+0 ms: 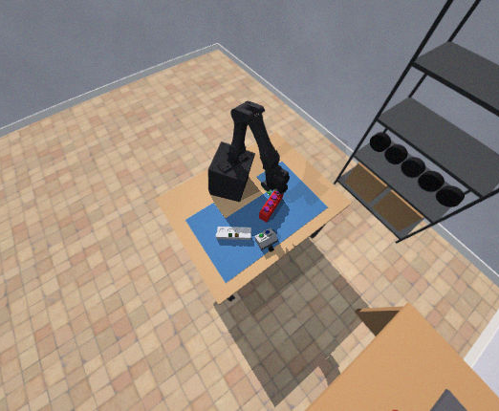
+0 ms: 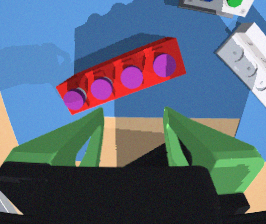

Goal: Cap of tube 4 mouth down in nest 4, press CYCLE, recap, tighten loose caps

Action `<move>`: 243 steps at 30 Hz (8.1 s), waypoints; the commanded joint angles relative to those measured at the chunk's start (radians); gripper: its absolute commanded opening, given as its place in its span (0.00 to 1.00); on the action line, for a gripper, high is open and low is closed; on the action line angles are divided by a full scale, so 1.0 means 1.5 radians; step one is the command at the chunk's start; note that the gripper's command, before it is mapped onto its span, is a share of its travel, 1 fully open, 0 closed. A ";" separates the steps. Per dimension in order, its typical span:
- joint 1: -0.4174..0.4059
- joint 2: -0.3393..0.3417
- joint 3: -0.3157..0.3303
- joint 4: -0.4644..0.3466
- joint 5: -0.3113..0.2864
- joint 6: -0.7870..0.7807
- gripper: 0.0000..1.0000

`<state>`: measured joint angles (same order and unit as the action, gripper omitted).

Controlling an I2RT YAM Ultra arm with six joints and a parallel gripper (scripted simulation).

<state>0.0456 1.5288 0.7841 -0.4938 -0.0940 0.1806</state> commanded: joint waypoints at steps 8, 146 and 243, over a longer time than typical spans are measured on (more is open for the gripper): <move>-0.079 0.098 0.019 0.034 -0.008 -0.113 0.49; -0.061 0.426 0.097 0.213 -0.005 1.041 0.00; -0.062 0.421 0.097 0.209 -0.005 -1.287 0.00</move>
<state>-0.0463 2.1670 0.9264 -0.1810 -0.1051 -1.6905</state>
